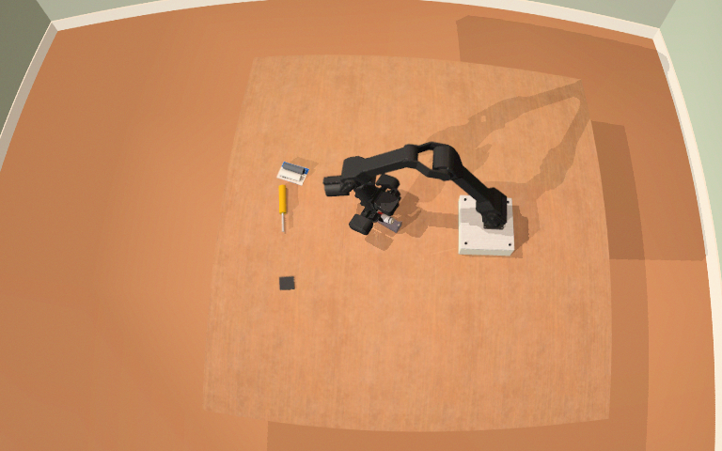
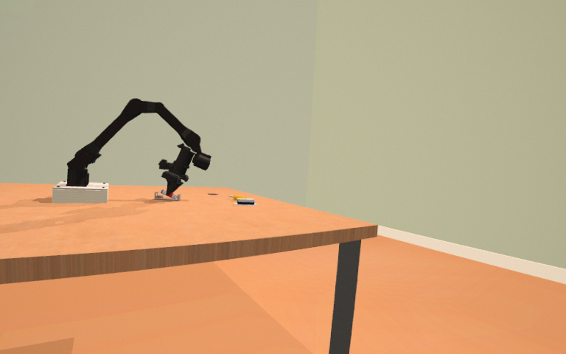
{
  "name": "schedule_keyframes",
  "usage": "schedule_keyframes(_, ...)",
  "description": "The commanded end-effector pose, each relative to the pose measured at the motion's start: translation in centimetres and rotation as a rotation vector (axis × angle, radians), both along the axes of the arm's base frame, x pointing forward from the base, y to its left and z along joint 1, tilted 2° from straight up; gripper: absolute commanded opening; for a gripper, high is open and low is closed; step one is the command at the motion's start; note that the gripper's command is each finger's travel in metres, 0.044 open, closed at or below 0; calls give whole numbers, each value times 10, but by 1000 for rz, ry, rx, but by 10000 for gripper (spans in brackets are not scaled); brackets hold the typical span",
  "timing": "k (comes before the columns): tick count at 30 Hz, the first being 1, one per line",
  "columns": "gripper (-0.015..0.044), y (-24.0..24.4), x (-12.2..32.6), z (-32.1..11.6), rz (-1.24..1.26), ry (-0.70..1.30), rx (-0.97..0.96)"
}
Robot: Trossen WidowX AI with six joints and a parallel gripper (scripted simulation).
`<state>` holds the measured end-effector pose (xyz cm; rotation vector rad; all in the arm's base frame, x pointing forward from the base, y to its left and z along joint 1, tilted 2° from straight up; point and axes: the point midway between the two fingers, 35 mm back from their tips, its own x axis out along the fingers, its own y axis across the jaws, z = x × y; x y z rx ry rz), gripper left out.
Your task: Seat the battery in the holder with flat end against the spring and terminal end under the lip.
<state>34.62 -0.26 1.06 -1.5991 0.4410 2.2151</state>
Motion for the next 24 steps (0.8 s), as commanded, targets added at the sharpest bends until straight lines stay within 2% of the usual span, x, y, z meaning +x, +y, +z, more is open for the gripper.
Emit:
schedule_keyframes(1, 65, -1, 3, -2, -1, -31, -21)
schedule_keyframes(24, 65, 1, -1, -6, -1, -124, -76)
